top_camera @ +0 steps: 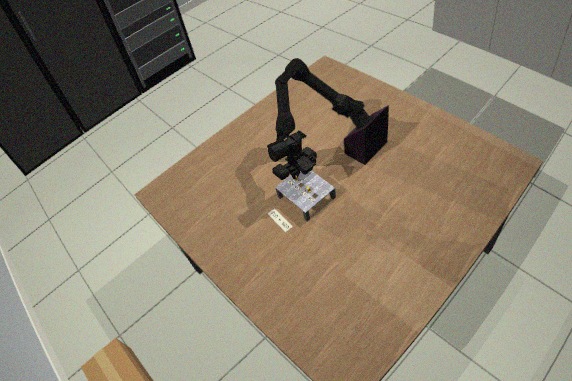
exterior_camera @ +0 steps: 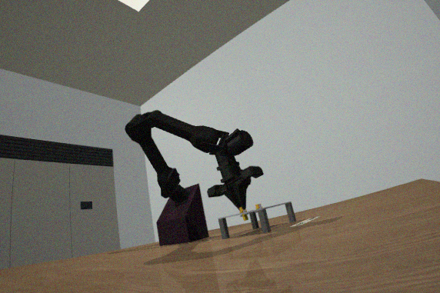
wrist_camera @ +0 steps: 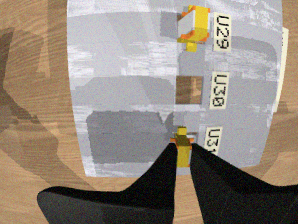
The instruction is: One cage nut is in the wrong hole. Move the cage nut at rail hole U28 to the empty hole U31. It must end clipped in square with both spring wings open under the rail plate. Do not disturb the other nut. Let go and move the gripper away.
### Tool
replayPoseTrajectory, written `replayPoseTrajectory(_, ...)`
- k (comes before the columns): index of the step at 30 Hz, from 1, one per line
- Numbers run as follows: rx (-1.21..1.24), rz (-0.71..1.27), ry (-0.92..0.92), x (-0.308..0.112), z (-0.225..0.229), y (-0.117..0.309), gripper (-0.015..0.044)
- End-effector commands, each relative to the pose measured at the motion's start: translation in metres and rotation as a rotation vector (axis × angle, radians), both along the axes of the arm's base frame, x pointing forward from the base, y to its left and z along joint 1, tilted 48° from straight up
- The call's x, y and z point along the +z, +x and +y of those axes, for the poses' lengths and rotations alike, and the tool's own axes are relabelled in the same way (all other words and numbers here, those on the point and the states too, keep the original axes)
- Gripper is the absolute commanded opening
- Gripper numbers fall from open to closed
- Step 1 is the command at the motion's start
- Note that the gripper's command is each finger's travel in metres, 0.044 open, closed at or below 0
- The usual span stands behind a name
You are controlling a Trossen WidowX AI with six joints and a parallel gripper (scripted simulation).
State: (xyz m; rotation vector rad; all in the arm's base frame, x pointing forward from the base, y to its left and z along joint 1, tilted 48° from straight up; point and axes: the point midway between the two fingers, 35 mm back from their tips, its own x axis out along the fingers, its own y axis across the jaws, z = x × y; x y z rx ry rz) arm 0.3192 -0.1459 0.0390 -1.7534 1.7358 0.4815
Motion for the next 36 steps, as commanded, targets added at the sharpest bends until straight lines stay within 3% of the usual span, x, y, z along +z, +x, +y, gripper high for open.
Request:
replayPoseTrajectory(1,-0.008,0.000,-0.002,0.0007,-0.0006,0.0006,0.0023)
replayPoseTrajectory(36,-0.050,0.036,0.006,0.0011,-0.0010,0.0027,0.0023)
